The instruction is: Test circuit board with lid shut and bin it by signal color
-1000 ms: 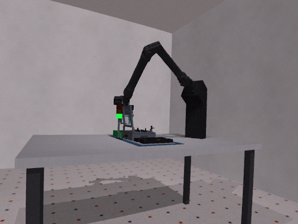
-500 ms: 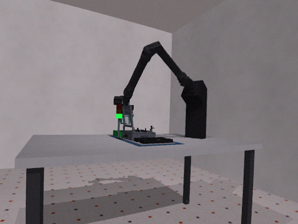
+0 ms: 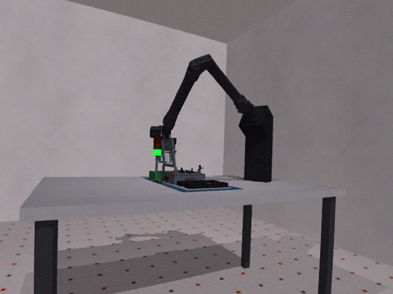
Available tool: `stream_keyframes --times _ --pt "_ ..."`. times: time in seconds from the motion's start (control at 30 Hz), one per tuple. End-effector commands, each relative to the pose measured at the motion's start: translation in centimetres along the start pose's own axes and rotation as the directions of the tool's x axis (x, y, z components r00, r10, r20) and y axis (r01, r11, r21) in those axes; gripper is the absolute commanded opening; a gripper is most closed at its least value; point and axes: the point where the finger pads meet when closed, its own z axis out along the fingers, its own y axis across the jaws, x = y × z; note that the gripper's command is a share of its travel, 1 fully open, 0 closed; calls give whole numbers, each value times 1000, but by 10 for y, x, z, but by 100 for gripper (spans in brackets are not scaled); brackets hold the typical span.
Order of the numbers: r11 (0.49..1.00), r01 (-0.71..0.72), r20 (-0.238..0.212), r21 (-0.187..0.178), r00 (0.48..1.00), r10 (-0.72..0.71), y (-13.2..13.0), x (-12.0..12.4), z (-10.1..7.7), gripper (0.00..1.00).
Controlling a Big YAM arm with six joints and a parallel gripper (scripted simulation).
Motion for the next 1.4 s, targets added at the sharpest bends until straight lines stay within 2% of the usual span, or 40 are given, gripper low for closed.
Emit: stream_keyframes --times 0.0,1.37 --pt "999 5 -36 32 999 -4 -14 18 -24 72" --pt "999 12 -37 38 999 -11 -20 20 -30 72"
